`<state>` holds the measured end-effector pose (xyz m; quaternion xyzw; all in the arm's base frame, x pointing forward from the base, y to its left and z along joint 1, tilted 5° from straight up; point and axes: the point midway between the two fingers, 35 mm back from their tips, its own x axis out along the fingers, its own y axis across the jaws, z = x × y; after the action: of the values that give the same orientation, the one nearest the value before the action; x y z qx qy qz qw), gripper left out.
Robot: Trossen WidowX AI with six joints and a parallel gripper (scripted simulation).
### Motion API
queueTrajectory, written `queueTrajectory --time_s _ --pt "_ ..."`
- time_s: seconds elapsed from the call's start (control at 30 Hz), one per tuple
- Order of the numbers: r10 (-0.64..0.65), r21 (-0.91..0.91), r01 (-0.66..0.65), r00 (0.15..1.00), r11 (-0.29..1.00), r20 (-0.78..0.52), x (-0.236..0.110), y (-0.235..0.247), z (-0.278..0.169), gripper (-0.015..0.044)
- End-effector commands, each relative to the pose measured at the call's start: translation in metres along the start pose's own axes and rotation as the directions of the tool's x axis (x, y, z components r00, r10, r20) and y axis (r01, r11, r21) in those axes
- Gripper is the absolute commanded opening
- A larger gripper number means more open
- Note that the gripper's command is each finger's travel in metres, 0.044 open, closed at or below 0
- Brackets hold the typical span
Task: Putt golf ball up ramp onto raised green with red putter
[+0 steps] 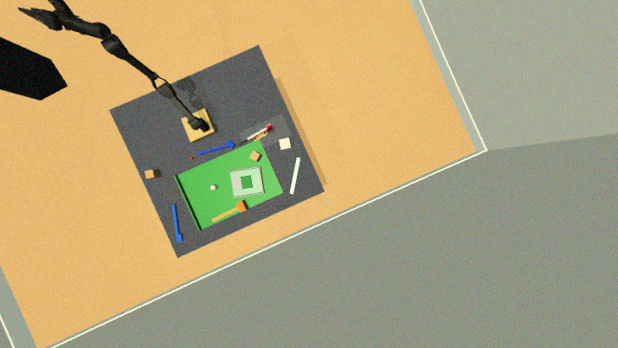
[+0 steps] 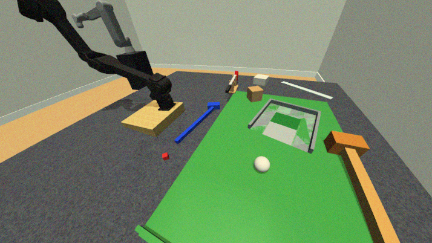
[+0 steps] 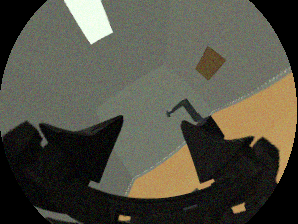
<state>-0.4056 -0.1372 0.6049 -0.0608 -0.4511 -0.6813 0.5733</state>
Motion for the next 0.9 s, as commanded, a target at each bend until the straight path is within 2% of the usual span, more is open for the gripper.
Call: queueTrajectory --time_s 0.0,0.13,0.27,0.33,0.63,0.73,0.87 --pt "0.003 0.001 -0.003 1.0 1.0 0.001 0.0 0.001 0.0 0.0426" --pt "0.075 0.018 -0.075 0.997 0.997 0.031 0.004 0.029 -0.004 0.044" --pt "0.21 -0.049 -0.207 0.976 0.977 0.058 0.004 0.098 -0.004 0.044" --pt "0.247 -0.072 -0.242 0.967 0.967 0.061 0.001 0.117 -0.006 0.044" --pt "0.44 -0.182 -0.423 0.896 0.887 0.063 -0.02 0.214 -0.017 0.044" --pt "0.476 -0.234 -0.446 0.875 0.864 0.087 -0.029 0.235 -0.016 0.044" --pt "0.572 -0.301 -0.523 0.815 0.797 0.098 -0.049 0.283 -0.023 0.044"
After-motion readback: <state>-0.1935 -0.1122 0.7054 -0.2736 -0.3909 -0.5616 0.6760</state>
